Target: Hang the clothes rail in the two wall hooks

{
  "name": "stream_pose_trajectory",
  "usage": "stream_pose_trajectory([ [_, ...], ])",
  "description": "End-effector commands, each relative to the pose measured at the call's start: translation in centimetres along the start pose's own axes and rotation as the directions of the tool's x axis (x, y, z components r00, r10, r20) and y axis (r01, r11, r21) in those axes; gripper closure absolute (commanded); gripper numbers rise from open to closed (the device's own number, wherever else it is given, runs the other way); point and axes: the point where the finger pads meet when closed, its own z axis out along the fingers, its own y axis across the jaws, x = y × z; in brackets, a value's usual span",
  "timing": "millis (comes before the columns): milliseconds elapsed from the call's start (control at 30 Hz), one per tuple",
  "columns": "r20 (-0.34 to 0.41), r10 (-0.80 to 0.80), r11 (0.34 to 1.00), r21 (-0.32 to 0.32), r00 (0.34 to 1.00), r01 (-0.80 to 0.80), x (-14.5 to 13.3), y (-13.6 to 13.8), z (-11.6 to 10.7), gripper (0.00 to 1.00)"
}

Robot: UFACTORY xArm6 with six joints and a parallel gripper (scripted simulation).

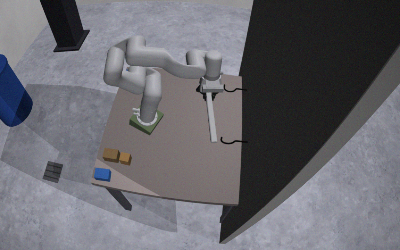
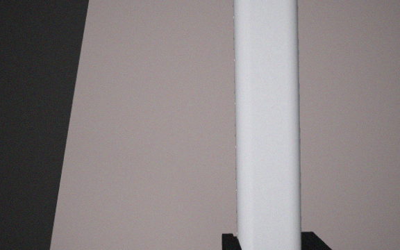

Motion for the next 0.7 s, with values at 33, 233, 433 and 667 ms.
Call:
stream_pose_trajectory([
  [33, 0.0, 0.017, 1.0, 0.004, 1.0, -0.017, 0.01, -0.09, -0.14, 1.0],
  [233, 0.0, 0.047, 0.999, 0.004, 0.999, -0.047, 0.01, -0.09, -0.14, 1.0],
  [433, 0.0, 0.077, 0.997, 0.004, 0.997, -0.077, 0.01, -0.09, -0.14, 1.0],
  [667, 0.0, 0.102, 0.995, 0.004, 0.995, -0.102, 0.01, -0.09, -0.14, 1.0],
])
